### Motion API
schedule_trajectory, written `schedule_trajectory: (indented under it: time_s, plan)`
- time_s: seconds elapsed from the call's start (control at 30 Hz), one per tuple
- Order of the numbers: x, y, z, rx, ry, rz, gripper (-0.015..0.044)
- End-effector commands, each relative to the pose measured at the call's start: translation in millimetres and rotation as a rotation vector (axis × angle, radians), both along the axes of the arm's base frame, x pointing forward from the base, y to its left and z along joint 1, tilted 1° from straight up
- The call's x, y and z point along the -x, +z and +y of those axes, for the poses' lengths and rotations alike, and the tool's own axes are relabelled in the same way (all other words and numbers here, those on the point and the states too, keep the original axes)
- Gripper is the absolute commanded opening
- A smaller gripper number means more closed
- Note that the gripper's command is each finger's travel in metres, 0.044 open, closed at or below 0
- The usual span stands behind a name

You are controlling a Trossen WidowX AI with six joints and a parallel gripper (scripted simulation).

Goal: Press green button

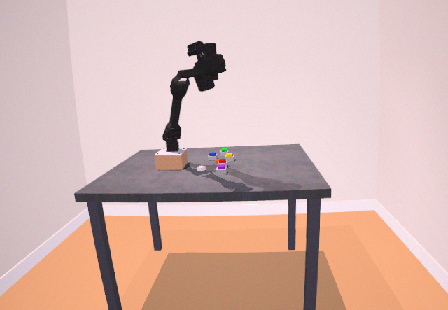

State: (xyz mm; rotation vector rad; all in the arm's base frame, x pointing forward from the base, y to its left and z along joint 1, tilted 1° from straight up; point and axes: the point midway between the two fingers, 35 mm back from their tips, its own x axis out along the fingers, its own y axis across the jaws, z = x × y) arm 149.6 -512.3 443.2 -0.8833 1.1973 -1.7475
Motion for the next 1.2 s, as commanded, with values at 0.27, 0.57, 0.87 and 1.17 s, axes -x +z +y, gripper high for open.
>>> schedule_trajectory:
  time_s: [0.27,0.57,0.87,1.17]
  plan:
    - [-194.4,-86.7,89.0,-0.229,0.550,-0.230,0.0400]
    - [-292.0,-160.1,216.0,-0.539,0.836,-0.390,0.0400]
    - [-325.8,-233.1,372.5,-0.941,0.961,-0.486,0.0400]
    - [-285.3,-298.3,530.6,-1.361,0.872,-0.471,0.0400]
